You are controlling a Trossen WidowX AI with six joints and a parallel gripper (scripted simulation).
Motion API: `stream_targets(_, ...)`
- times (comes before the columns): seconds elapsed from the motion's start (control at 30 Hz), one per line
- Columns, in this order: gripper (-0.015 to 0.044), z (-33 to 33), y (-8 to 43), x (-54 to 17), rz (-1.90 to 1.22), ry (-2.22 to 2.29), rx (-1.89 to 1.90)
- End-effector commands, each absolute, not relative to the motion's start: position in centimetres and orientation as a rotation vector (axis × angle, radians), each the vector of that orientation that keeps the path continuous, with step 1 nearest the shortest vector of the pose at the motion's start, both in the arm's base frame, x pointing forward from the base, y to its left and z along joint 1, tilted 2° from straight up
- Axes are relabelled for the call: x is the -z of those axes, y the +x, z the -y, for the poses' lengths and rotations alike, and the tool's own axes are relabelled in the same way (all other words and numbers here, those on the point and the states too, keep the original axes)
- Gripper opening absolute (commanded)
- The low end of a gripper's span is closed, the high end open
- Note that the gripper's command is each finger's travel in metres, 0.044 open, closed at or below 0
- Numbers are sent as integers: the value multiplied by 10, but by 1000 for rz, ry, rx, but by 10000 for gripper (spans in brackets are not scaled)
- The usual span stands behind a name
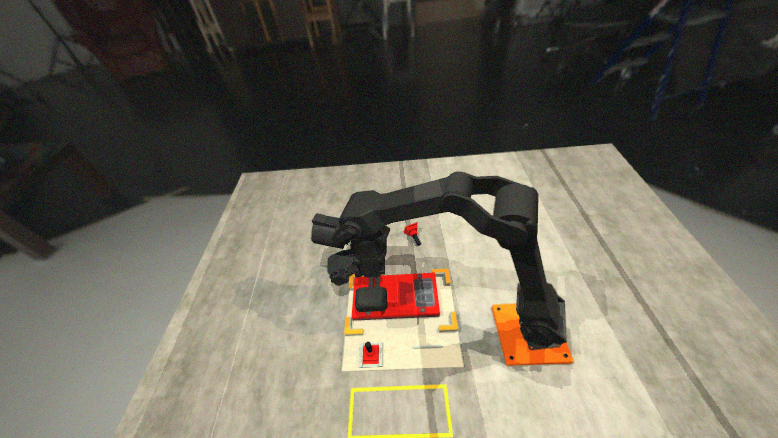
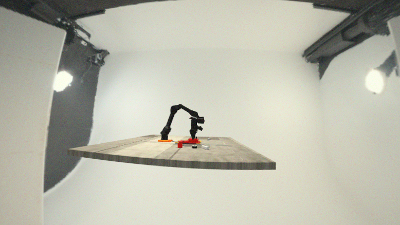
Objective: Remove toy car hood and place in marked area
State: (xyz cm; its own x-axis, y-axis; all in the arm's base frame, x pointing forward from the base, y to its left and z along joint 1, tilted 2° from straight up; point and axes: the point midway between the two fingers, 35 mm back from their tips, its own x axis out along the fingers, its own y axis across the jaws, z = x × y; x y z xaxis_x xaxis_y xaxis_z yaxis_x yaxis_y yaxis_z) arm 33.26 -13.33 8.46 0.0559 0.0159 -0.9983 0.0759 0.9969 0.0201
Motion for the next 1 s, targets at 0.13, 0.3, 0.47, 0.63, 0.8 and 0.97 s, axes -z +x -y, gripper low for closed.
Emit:
stream_targets(0.13,440,133,333,-80,-1516,79,45)
stream_targets(0.3,440,133,333,-77,-1516,79,45)
stream_targets(0.47,440,132,333,-75,-1516,79,45)
stream_targets(0.63,440,132,333,-72,-1516,79,45)
stream_targets(0.8,440,132,333,-70,-1516,79,45)
stream_targets(0.97,414,133,333,-70,-1514,74,46)
